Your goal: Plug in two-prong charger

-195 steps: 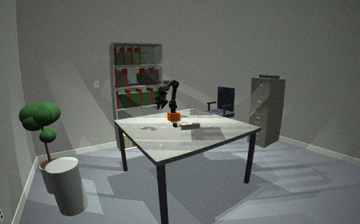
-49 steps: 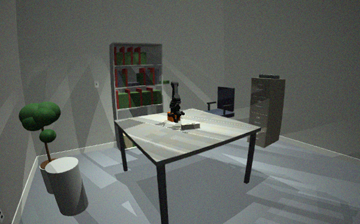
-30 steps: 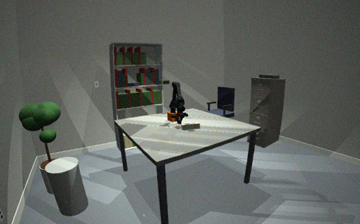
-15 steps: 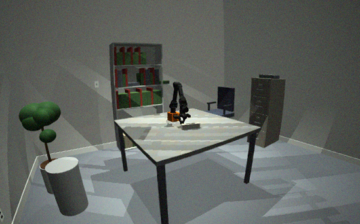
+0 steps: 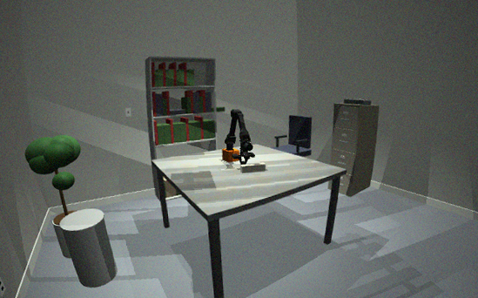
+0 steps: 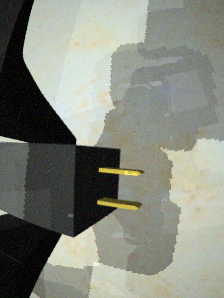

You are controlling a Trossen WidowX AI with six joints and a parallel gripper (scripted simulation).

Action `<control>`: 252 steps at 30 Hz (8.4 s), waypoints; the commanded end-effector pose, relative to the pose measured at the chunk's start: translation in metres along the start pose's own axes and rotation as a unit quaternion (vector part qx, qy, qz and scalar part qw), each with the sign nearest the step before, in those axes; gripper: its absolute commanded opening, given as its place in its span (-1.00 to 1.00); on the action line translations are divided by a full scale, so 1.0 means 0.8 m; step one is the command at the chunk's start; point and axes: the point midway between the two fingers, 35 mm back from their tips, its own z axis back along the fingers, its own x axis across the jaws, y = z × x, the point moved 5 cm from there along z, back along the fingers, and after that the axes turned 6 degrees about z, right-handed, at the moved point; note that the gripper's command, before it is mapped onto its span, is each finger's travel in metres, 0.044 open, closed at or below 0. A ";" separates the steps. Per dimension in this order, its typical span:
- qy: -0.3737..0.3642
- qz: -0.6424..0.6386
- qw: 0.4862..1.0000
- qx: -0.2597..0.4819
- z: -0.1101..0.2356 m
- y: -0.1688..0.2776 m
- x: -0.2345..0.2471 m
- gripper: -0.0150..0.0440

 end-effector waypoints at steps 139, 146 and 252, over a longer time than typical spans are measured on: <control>-0.004 -0.012 1.000 -0.005 0.003 -0.069 0.009 -0.49; -0.004 -0.012 1.000 -0.006 0.003 -0.071 0.008 -0.49; -0.004 -0.012 1.000 -0.006 0.006 -0.094 0.006 -0.49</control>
